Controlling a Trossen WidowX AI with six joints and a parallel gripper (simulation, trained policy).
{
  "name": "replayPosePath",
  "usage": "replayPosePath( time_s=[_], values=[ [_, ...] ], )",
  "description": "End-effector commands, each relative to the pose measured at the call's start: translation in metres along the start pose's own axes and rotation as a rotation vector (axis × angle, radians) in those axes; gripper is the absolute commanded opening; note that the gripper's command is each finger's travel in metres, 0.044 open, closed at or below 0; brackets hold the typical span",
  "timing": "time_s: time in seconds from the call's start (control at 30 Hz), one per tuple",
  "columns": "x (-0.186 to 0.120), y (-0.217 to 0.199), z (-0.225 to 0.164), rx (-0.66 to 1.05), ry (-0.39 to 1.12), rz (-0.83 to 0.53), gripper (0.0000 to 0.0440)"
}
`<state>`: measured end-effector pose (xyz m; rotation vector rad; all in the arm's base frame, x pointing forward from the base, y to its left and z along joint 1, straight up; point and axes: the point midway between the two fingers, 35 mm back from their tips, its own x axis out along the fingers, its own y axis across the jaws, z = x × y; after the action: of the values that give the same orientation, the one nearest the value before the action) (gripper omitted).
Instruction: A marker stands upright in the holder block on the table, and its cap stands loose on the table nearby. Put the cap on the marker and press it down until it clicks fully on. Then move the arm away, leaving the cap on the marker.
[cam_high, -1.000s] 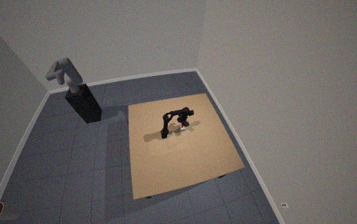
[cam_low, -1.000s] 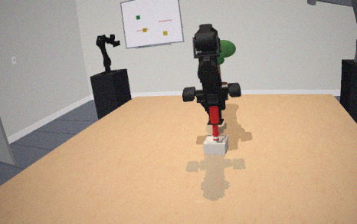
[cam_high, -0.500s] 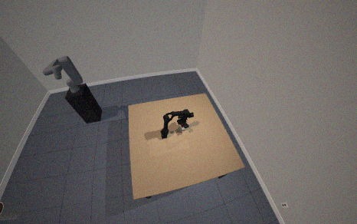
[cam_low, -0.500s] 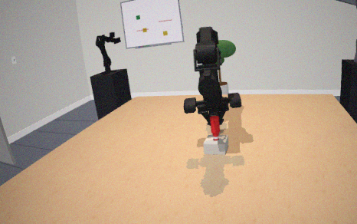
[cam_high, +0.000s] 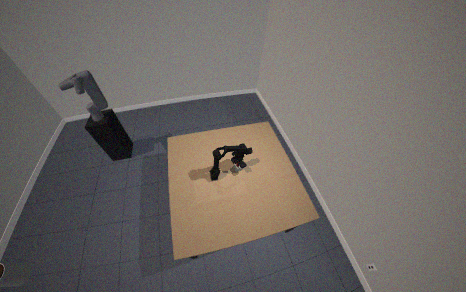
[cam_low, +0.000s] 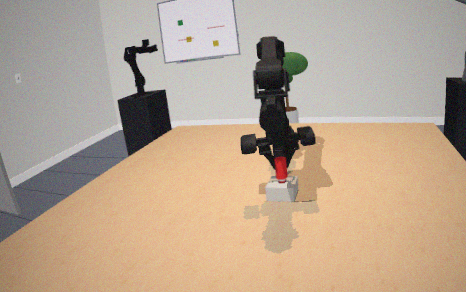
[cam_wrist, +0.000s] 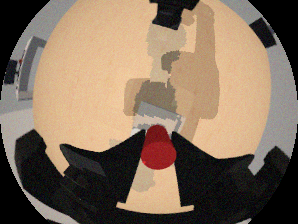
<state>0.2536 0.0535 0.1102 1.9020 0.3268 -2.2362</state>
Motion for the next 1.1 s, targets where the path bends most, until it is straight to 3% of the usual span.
replayPosePath(
  time_s=[0.0, 1.07],
  values=[
    [0.0173, -0.0001, 0.0073, -0.025, -0.055, -0.004, 0.0063],
    [0.0246, 0.0051, 0.0055, -0.082, -0.038, 0.017, 0.0095]
  ],
)
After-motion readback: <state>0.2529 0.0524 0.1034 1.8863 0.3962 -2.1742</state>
